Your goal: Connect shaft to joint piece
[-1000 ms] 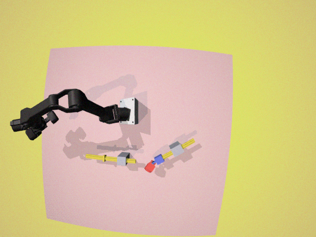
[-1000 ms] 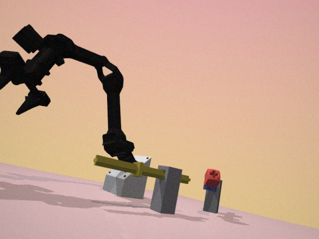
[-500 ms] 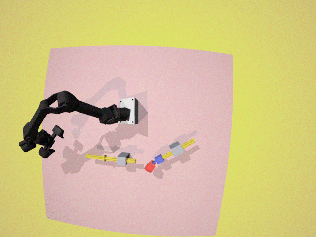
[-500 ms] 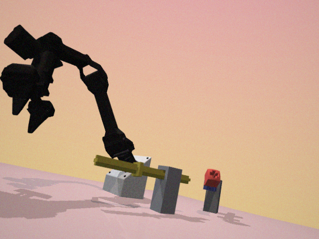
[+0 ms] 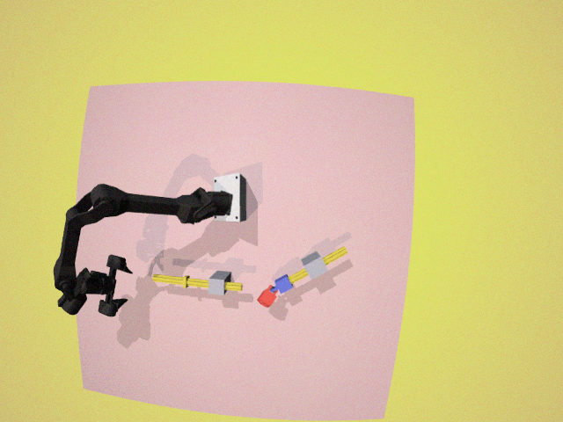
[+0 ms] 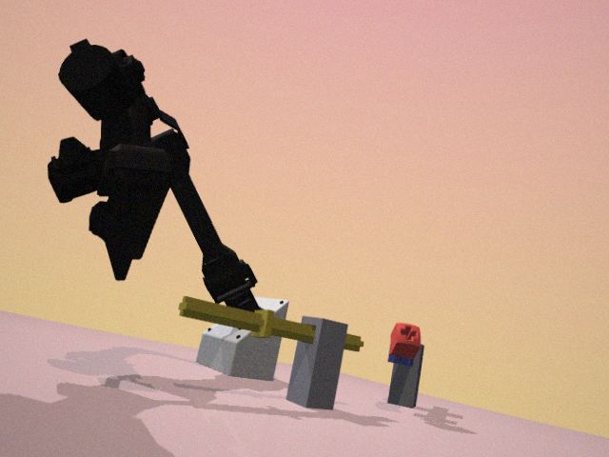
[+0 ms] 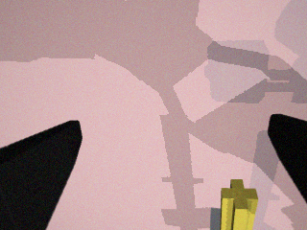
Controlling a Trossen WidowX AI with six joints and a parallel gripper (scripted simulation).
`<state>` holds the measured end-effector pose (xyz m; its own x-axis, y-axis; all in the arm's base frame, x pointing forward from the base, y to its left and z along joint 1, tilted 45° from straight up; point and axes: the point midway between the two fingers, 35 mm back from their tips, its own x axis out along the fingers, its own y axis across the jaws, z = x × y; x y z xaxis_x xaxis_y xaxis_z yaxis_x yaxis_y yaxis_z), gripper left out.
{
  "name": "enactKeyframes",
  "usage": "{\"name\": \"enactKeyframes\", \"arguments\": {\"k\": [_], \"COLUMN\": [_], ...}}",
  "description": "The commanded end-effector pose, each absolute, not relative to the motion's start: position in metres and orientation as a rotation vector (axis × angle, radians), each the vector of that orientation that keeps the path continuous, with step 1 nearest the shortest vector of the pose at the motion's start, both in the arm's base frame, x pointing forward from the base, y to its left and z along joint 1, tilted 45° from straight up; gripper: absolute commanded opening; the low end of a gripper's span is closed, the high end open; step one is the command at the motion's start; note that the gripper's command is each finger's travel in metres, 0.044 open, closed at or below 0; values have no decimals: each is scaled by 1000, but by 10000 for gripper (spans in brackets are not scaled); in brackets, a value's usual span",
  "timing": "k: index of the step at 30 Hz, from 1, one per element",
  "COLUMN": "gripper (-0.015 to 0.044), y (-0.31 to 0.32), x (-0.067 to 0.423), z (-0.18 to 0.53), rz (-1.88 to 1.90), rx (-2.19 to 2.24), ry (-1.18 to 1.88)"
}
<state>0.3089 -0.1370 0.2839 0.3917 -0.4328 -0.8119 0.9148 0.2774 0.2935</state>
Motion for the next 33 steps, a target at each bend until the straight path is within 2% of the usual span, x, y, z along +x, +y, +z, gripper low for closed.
{"name": "enactKeyframes", "arguments": {"k": [1,18,33], "gripper": [440,440,440], "y": [-118,0,110], "x": [324,372,367], "z": [270,199,132], "rz": [-976,-778,-604], "rx": [784,352,-73], "ry": [761,1099,1283]}}
